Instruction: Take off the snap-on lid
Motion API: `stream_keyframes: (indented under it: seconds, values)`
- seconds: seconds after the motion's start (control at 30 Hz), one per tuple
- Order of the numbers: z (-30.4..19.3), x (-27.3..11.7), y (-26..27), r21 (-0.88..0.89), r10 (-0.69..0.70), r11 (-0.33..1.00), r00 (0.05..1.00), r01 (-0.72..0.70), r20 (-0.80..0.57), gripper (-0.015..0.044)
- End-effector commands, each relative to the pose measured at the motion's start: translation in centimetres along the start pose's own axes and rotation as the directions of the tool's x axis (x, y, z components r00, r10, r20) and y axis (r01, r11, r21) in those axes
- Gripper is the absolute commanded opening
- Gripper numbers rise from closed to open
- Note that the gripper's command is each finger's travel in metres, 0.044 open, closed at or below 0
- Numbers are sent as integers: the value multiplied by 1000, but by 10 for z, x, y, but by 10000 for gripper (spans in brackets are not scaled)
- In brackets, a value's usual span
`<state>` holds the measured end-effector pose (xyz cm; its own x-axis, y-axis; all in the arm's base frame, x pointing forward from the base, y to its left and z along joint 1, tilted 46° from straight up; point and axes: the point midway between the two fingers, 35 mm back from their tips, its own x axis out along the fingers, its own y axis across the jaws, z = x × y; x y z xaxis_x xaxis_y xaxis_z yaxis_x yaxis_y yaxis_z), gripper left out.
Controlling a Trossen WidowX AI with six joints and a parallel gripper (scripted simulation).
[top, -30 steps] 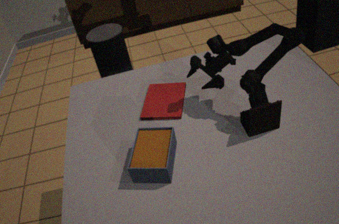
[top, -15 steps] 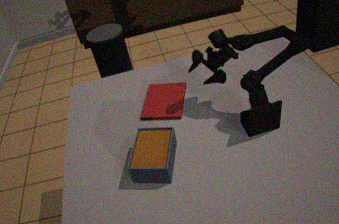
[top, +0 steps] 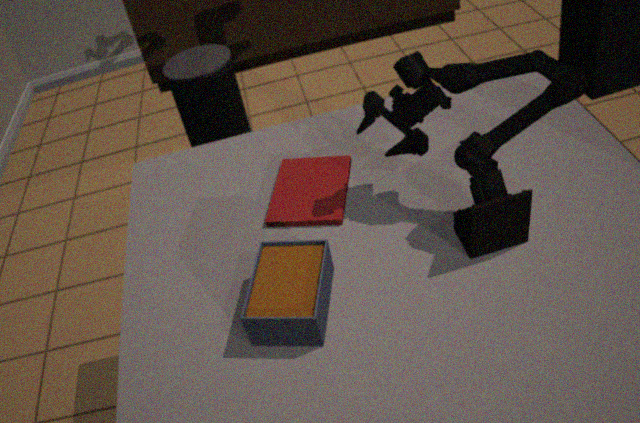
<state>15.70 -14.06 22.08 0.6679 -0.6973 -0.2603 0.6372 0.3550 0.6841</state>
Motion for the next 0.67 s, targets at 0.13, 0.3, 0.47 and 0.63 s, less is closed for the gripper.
stream_keyframes:
  seconds: [0.13,0.3,0.47,0.63]
  values:
    - [0,0,0,0,3,1000,1000,-3,-2,440]
    - [0,0,0,0,3,1000,1000,-3,-2,440]
    - [0,0,0,0,3,1000,1000,-3,-2,440]
    - [0,0,0,0,3,1000,1000,-3,-2,414]
